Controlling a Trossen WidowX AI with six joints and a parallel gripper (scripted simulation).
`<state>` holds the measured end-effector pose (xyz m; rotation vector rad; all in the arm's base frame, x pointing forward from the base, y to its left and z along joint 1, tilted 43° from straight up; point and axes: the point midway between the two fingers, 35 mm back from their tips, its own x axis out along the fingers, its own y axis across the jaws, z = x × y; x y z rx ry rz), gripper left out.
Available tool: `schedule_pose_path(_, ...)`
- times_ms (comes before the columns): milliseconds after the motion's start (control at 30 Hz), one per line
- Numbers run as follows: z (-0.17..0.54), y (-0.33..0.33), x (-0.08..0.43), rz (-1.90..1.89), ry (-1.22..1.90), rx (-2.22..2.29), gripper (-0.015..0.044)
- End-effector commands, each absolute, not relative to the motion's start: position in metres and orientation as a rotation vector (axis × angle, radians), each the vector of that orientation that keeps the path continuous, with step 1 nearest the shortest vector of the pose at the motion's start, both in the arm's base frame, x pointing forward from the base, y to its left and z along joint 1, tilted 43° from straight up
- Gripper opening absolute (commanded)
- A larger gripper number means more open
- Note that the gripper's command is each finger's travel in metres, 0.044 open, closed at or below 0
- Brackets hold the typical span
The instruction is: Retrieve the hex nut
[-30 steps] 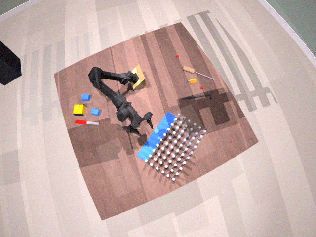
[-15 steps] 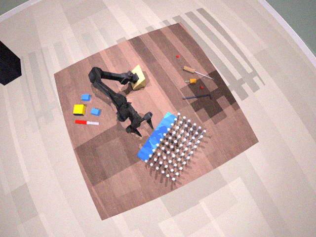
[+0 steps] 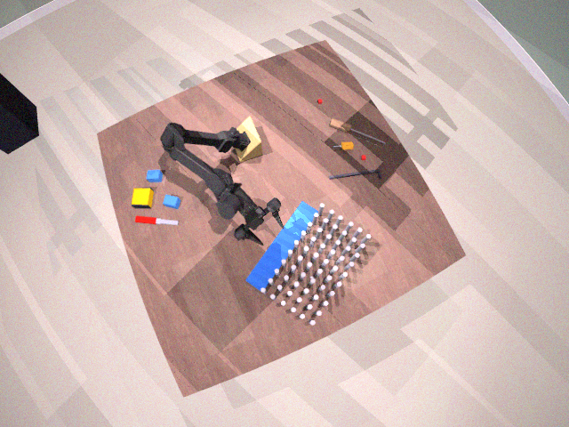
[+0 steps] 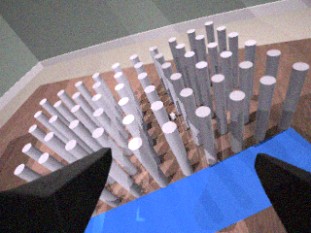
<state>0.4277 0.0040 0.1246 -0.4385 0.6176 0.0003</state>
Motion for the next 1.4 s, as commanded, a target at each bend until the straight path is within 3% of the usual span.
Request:
schedule_pose_path(0,0.093,0.057,0.433,0.182,0.692,-0.651,0.044)
schedule_pose_path(333,-0.001,0.21,0.397,0.787,0.74,-1.36,0.044)
schedule_pose_path(700,-0.111,0.333,0.277,1.519,0.454,-2.2,0.044)
schedule_pose_path(933,-0.179,0.366,0.175,1.993,0.035,-2.722,0.044)
schedule_pose_path(1133,-0.234,0.36,0.088,2.38,-0.518,-3.107,0.044)
schedule_pose_path(1367,-0.241,0.358,0.079,2.424,-0.598,-3.146,0.044)
